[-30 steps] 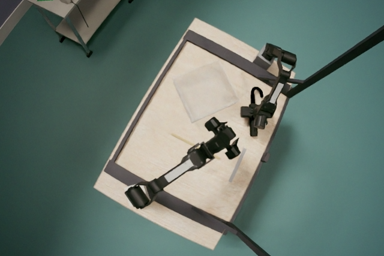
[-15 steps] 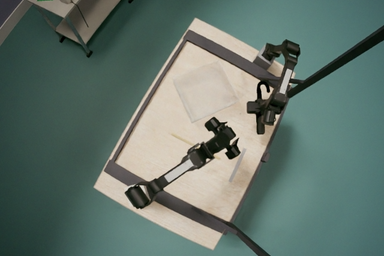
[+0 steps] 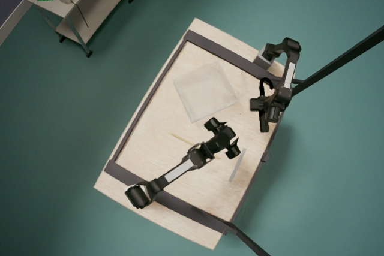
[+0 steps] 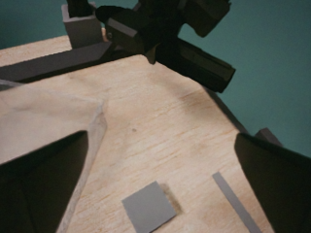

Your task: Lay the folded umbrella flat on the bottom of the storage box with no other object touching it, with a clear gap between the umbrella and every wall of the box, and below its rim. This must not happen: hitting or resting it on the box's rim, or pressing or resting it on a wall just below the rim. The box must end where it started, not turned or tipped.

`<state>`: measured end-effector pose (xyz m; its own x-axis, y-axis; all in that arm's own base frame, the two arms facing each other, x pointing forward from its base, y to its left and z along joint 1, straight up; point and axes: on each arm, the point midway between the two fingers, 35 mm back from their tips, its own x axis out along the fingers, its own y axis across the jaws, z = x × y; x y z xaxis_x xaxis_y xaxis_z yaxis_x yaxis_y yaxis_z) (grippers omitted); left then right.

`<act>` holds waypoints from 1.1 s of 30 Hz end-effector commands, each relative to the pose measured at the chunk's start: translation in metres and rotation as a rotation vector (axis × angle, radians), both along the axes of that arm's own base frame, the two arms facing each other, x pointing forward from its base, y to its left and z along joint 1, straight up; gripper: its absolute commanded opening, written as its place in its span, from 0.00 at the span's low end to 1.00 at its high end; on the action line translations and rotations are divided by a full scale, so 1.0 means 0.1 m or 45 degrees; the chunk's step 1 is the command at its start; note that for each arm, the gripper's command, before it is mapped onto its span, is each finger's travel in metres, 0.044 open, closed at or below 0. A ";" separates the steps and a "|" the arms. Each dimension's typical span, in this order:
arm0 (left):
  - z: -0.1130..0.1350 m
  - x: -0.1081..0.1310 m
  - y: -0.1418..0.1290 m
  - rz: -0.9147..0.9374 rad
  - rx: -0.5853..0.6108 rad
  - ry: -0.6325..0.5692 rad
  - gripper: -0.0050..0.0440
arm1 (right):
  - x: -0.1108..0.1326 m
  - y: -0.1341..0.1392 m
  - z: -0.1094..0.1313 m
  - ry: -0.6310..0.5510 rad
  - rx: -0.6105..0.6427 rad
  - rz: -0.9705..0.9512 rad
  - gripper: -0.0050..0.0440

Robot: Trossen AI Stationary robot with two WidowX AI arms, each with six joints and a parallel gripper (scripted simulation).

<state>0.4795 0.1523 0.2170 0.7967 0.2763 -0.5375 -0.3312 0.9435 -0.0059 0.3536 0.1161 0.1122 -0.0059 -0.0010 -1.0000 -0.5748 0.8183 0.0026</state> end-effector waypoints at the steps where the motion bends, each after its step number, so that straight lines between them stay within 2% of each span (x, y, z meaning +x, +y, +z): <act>1: 0.09 0.06 0.03 0.084 -0.033 -0.001 0.92 | 0.11 -0.24 0.11 -0.041 0.010 -0.010 0.00; 5: 0.01 0.09 0.10 0.314 -0.125 0.069 0.92 | 0.26 -0.69 0.06 -0.039 0.005 -0.010 0.00; 8: 0.03 0.14 0.14 0.466 -0.163 0.060 0.92 | 0.32 -0.98 0.04 -0.039 0.003 -0.010 0.00; 11: 0.05 0.17 0.18 0.594 -0.188 0.039 0.92 | 0.37 -1.21 0.03 -0.036 0.003 -0.010 0.00; 13: 0.05 0.17 0.18 0.594 -0.188 0.039 0.92 | 0.37 -1.21 0.03 -0.036 0.003 -0.010 0.00; 14: 0.03 0.16 0.19 0.647 -0.196 0.052 0.92 | 0.40 -1.30 0.03 -0.037 0.006 -0.010 0.00; 21: 0.17 0.28 0.26 0.975 -0.234 -0.106 0.92 | 0.56 -1.98 -0.01 -0.039 0.000 -0.010 0.00; 28: 0.22 0.29 0.27 1.156 -0.233 -0.192 0.92 | 0.66 -2.38 -0.03 -0.040 -0.003 -0.010 0.00; 30: 0.22 0.29 0.27 1.156 -0.233 -0.192 0.92 | 0.66 -2.38 -0.03 -0.040 -0.003 -0.010 0.00; 33: 0.22 0.25 0.26 1.245 -0.214 -0.212 0.92 | 0.70 -2.56 -0.04 -0.040 -0.004 -0.010 0.00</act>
<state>0.5046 0.1789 0.2257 0.3866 0.7440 -0.5449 -0.9219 0.3278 -0.2065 0.4121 -0.1192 0.0945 -0.0108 0.0010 -0.9999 -0.5661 0.8243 0.0070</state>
